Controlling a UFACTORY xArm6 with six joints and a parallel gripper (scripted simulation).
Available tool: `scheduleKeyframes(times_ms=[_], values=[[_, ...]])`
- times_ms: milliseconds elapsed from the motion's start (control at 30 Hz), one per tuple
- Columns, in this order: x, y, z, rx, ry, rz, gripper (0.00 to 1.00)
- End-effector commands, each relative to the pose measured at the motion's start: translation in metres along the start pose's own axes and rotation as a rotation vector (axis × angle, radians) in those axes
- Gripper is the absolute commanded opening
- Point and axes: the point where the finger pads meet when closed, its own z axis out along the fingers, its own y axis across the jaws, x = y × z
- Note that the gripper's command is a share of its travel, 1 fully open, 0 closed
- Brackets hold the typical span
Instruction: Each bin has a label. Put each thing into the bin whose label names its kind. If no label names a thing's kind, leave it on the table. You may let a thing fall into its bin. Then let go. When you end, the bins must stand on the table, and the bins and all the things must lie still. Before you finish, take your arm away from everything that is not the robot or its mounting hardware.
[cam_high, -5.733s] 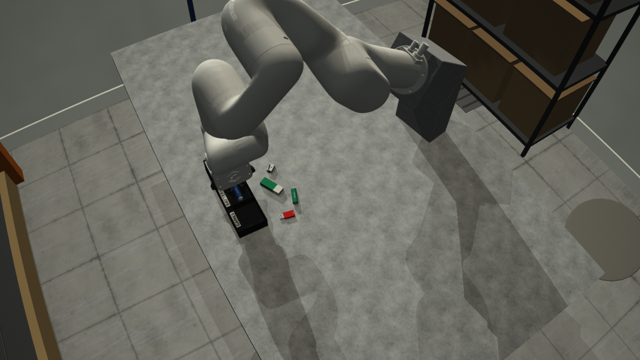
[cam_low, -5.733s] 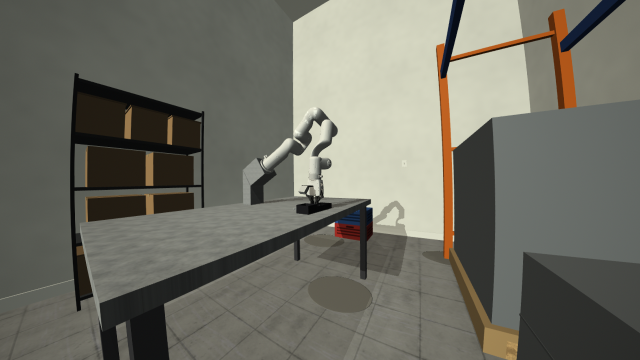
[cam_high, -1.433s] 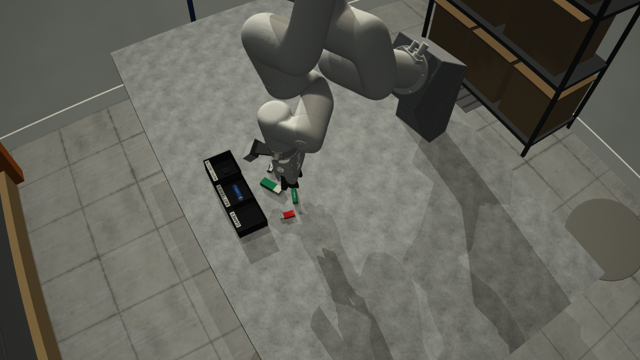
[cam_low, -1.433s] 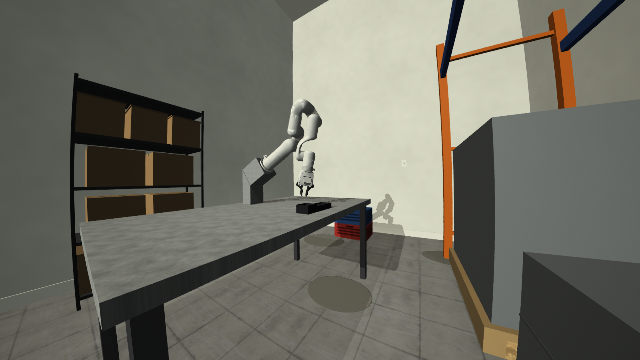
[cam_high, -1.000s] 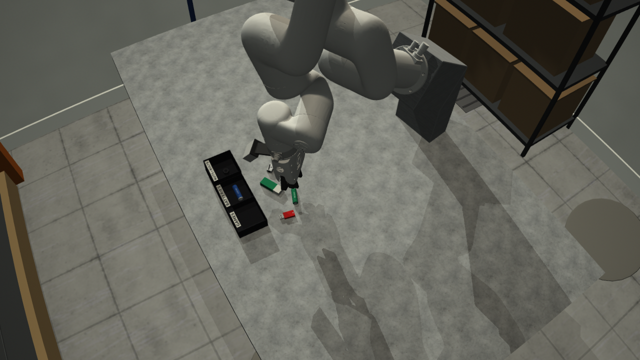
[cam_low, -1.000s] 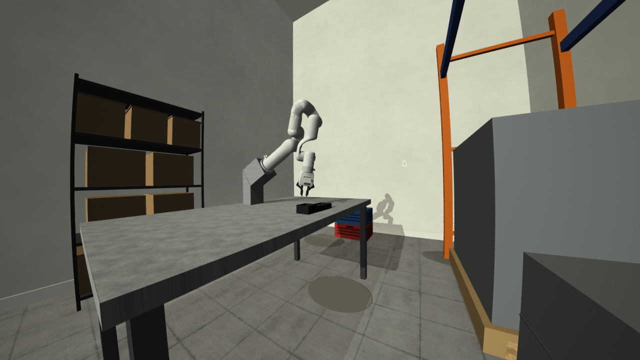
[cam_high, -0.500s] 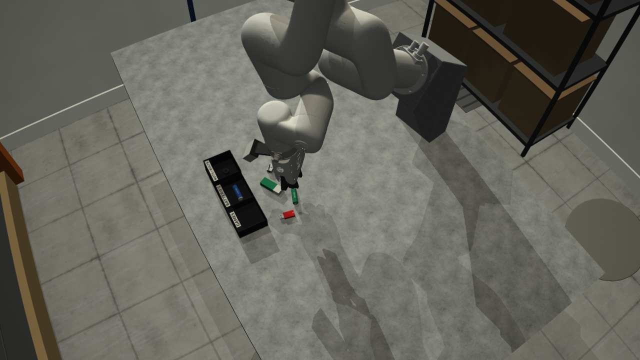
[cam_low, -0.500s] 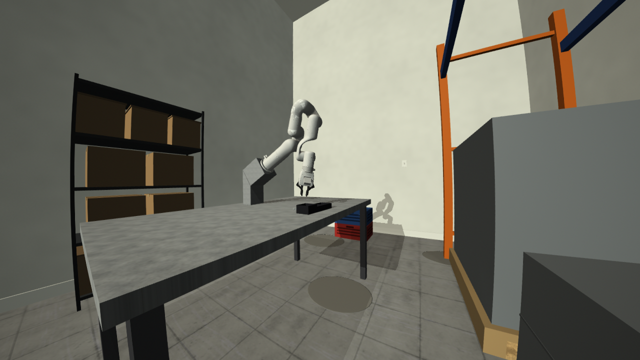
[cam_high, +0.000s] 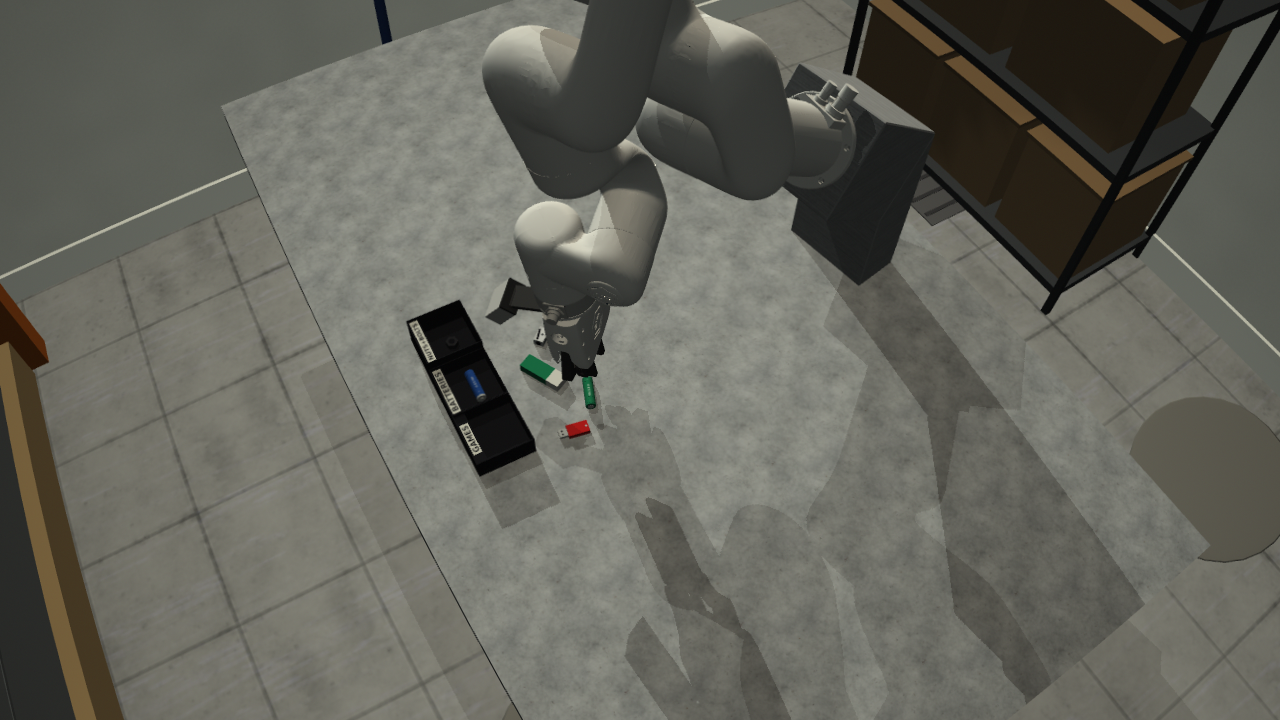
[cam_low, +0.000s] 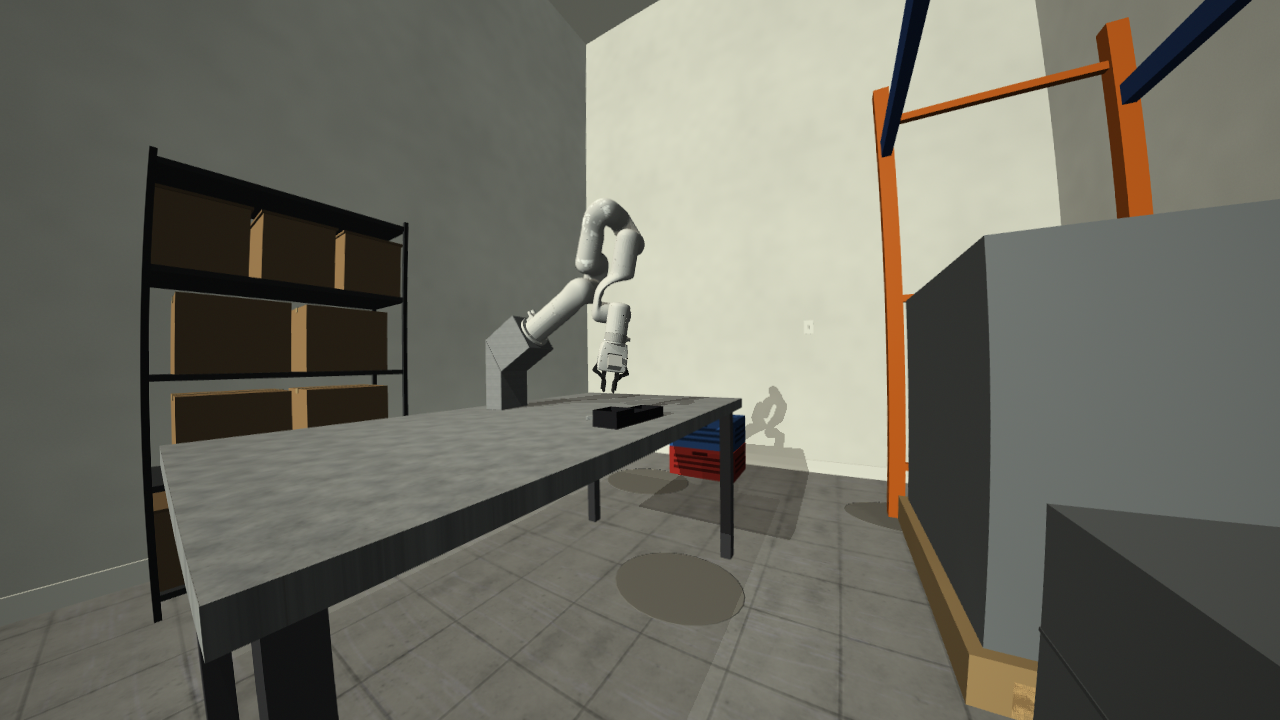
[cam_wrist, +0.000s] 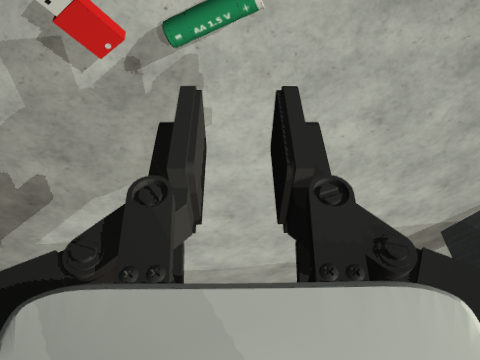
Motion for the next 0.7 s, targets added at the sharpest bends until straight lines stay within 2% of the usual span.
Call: scheduleKeyframes(times_ms=[0, 533, 567, 667], values=[[0.0, 0.0031, 0.0001, 0.0, 0.017, -0.156, 0.28], [0.0, 0.0047, 0.0004, 0.0, 0.017, -0.156, 0.28], [0.0002, 0.0007, -0.0007, 0.0, 0.006, -0.05, 0.28], [0.0034, 0.0088, -0.0021, -0.005, 0.003, 0.1, 0.28]])
